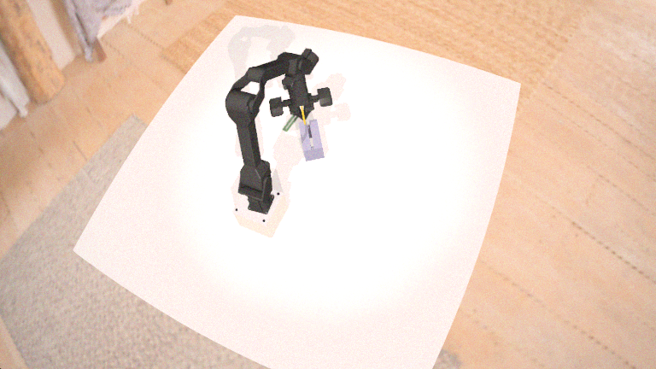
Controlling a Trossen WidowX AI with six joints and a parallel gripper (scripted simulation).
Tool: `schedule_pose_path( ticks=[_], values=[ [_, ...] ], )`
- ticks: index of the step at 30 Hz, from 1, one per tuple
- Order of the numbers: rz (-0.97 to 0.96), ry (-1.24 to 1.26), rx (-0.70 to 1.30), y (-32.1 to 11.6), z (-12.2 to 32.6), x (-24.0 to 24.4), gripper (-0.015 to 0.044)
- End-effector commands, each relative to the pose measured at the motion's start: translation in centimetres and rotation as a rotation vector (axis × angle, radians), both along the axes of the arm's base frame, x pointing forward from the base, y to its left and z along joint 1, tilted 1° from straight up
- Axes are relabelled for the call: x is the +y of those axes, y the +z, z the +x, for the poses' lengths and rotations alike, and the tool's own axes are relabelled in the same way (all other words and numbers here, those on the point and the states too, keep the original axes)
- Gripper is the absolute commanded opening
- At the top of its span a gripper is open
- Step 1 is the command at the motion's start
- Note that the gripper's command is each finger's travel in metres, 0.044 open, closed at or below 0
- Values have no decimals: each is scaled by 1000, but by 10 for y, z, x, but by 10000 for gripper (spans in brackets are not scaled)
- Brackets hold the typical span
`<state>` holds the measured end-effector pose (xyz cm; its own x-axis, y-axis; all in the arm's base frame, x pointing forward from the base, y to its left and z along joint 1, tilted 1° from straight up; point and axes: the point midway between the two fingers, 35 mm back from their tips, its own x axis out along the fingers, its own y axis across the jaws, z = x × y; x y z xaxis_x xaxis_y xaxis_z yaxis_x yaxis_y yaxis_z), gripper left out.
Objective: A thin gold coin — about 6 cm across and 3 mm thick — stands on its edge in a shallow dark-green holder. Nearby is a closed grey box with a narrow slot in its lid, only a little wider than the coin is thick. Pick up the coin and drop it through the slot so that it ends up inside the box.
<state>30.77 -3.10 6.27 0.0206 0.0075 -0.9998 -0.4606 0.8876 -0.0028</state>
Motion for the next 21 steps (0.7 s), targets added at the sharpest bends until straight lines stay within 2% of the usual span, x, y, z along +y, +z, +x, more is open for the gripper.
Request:
schedule_pose_path(
  ticks=[1, 11, 21],
  values=[
    [0, 2, 1, -1, -8, -7, 0],
    [-1, 2, 3, -4, -25, -23, 0],
    [-1, -2, 3, -3, -21, -20, 0]
  ],
)
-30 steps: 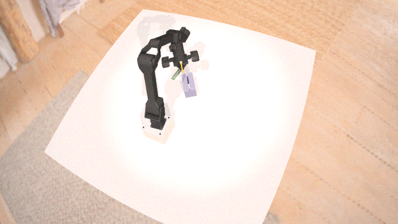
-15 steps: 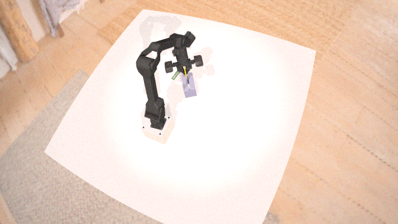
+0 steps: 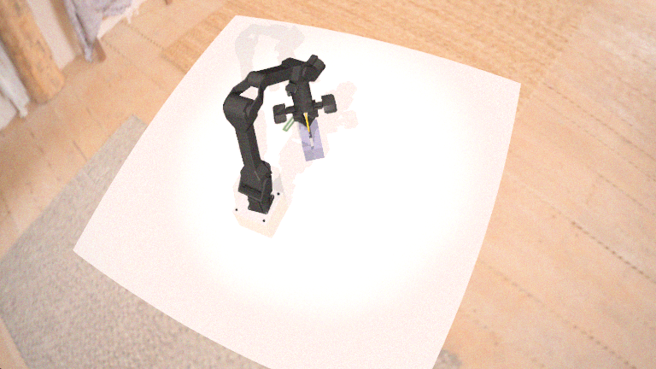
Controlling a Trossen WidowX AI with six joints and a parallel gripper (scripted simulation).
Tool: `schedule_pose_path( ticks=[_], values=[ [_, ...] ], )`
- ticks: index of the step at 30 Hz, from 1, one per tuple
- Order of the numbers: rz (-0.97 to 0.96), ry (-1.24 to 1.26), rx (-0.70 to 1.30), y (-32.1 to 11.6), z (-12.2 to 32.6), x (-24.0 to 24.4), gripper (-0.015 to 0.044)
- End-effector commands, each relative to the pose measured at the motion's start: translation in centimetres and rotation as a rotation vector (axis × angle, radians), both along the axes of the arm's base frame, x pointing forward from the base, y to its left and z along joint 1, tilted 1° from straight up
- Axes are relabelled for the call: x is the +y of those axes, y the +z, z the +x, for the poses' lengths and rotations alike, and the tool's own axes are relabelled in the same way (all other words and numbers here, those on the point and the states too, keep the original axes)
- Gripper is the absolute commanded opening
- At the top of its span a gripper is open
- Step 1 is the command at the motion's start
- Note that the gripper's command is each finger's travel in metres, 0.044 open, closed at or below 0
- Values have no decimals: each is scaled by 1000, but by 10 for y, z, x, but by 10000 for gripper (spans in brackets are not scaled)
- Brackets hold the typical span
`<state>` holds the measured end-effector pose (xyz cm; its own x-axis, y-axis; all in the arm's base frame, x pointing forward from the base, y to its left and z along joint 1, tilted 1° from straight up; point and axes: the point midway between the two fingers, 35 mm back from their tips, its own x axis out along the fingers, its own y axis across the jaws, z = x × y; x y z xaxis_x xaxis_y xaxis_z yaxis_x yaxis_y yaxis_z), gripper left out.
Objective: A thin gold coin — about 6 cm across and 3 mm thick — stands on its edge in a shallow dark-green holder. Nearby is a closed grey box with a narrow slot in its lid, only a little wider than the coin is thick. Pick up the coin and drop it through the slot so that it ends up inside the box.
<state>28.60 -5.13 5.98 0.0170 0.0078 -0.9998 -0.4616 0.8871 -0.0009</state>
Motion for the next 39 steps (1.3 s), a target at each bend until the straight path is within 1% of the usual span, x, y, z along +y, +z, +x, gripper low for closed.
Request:
schedule_pose_path(
  ticks=[1, 39],
  values=[
    [-1, -3, -1, 0, 1, 0, 0],
    [-1, -4, -2, -8, -4, -2, 0]
  ],
)
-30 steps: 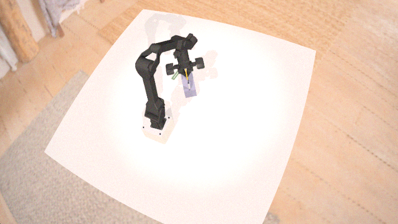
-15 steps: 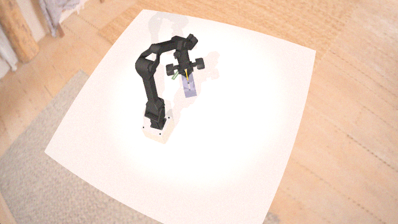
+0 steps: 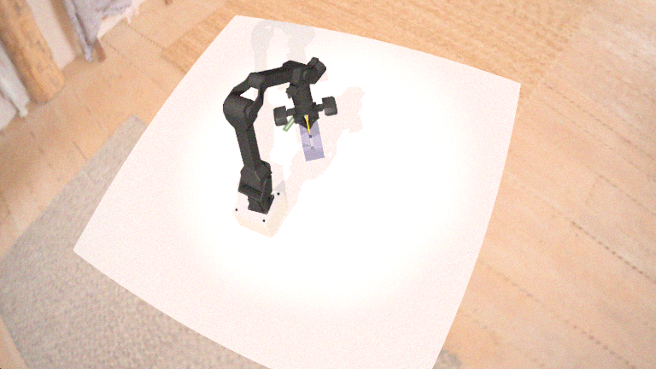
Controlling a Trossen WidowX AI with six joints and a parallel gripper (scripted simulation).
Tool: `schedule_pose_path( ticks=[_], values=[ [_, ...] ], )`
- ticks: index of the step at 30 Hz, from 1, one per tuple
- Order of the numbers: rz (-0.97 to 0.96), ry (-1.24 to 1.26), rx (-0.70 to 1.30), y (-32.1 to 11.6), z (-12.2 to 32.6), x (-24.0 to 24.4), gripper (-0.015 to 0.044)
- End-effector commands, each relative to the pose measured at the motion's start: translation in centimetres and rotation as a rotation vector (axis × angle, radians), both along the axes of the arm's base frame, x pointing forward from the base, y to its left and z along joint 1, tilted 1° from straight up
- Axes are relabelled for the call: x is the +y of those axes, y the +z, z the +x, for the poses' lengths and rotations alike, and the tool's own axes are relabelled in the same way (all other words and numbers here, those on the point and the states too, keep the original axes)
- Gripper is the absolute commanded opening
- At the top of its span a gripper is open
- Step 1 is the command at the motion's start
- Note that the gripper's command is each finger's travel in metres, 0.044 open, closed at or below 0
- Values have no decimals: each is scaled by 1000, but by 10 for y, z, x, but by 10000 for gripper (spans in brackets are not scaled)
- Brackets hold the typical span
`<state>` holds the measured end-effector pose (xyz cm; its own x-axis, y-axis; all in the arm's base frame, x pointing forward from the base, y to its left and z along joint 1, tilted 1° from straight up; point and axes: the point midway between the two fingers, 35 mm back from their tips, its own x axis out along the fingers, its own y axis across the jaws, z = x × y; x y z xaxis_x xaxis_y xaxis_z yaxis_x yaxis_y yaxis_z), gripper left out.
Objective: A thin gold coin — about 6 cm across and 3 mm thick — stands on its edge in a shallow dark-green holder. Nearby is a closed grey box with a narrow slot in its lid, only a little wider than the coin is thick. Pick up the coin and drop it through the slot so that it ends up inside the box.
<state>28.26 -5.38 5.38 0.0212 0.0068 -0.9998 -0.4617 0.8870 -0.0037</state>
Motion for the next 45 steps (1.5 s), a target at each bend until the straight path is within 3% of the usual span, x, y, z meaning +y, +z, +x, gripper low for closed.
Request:
schedule_pose_path(
  ticks=[1, 24, 30, 39, 45],
  values=[
    [0, -4, 2, -3, -1, 0, 0],
    [0, 0, 2, -14, -1, 0, 0],
    [0, 0, 0, -12, 0, 0, 157],
    [0, 0, 0, -12, 0, 0, 161],
    [0, 0, 0, 6, 0, 0, 318]
  ],
)
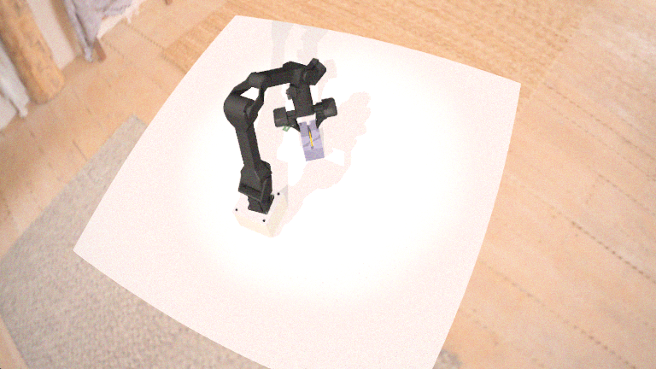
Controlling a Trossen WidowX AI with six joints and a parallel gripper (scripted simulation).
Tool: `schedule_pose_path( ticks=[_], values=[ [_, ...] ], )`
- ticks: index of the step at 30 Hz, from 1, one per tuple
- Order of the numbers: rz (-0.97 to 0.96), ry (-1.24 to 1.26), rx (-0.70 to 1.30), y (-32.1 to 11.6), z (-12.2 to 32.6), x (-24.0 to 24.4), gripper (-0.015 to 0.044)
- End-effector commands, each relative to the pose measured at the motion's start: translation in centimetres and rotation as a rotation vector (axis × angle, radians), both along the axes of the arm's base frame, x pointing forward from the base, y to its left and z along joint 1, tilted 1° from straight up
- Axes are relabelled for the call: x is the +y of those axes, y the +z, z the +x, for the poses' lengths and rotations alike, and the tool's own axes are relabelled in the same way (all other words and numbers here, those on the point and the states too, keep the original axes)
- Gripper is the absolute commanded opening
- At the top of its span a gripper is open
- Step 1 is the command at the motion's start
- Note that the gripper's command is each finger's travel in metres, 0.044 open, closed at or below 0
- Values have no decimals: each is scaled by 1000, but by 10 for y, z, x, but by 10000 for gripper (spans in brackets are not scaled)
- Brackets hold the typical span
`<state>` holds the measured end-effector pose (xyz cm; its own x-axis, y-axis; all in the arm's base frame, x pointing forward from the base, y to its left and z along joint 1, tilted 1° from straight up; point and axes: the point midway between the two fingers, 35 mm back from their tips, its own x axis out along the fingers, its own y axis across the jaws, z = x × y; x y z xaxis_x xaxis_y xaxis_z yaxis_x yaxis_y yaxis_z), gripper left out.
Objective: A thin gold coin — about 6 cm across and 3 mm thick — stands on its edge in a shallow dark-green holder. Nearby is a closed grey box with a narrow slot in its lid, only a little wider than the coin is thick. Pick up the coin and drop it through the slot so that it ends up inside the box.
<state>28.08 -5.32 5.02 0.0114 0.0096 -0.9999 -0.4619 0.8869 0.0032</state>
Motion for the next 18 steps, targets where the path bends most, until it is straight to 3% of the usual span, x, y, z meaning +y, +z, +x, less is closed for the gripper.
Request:
schedule_pose_path(
  ticks=[1, 5, 18],
  values=[
    [-3, 0, -9, 9, 2, -1, 344],
    [-1, 0, -5, 44, -2, 0, 440],
    [-1, 0, -4, 53, -4, 0, 440]
  ],
)
